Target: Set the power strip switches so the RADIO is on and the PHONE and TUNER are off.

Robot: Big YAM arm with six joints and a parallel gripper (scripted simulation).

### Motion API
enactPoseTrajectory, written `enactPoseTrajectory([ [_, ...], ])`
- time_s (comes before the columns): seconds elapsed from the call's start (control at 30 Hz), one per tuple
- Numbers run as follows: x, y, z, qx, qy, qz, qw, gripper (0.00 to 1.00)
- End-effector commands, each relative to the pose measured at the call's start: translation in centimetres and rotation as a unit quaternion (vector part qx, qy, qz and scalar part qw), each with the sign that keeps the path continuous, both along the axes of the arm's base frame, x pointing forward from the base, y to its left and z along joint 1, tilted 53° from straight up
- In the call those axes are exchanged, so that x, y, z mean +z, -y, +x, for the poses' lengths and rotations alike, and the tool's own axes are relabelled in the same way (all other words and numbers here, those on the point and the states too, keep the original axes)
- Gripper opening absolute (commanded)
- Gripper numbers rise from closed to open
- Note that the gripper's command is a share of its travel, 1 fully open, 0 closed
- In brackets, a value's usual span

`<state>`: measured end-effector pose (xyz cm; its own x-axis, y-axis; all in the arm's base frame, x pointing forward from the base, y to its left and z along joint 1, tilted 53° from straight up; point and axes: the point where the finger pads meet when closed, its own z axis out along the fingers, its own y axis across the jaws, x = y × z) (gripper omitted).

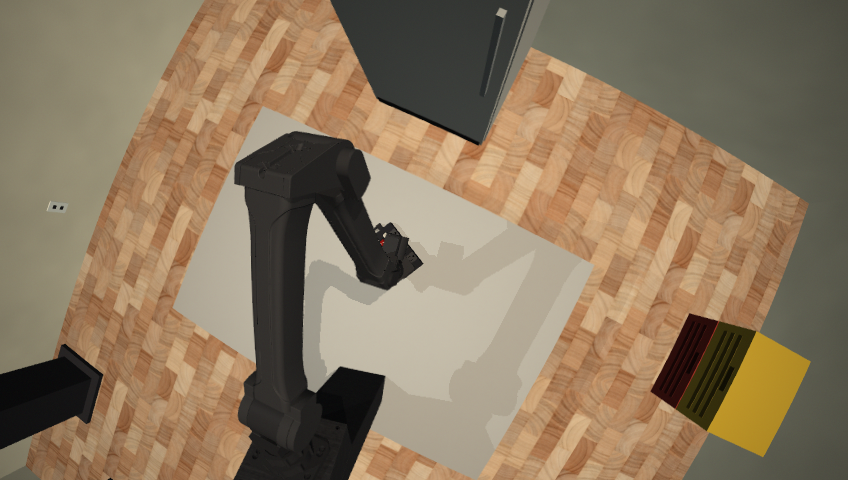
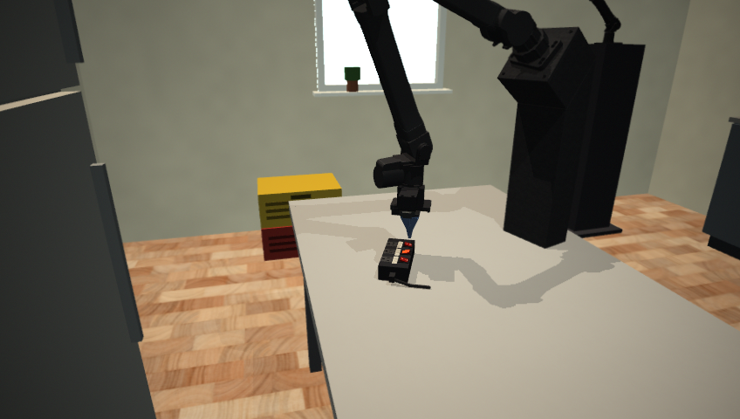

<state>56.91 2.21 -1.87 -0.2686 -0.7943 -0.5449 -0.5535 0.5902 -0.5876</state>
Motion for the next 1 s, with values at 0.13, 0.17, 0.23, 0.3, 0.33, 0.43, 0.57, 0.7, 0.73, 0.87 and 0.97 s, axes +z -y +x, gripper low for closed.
enactPoseTrajectory([
  [0.13, 0.7, 1.2, -2.4, -0.005, -0.010, -0.002, 1.000, 0.00],
  [0.17, 0.8, 1.2, -2.6, -0.005, -0.010, -0.002, 1.000, 0.00],
  [0.23, 0.9, 1.2, -2.7, -0.006, -0.010, -0.002, 1.000, 0.00],
  [0.3, -0.5, 1.2, -3.1, -0.006, -0.024, -0.001, 1.000, 0.00],
  [0.33, -0.5, 1.2, -2.8, -0.006, -0.022, -0.001, 1.000, 0.00],
  [0.43, 0.2, 1.2, -2.6, -0.006, -0.015, -0.001, 1.000, 0.00],
  [0.57, 0.2, 1.2, -2.6, -0.006, -0.015, -0.001, 1.000, 0.00],
  [0.7, 0.2, 1.2, -2.6, -0.006, -0.015, -0.001, 1.000, 0.00],
  [0.73, 0.2, 1.2, -2.6, -0.006, -0.015, -0.001, 1.000, 0.00],
  [0.87, 0.2, 1.2, -2.6, -0.006, -0.015, -0.001, 1.000, 0.00],
  [0.97, 0.4, 1.2, -2.7, -0.006, -0.014, -0.001, 1.000, 1.00],
])
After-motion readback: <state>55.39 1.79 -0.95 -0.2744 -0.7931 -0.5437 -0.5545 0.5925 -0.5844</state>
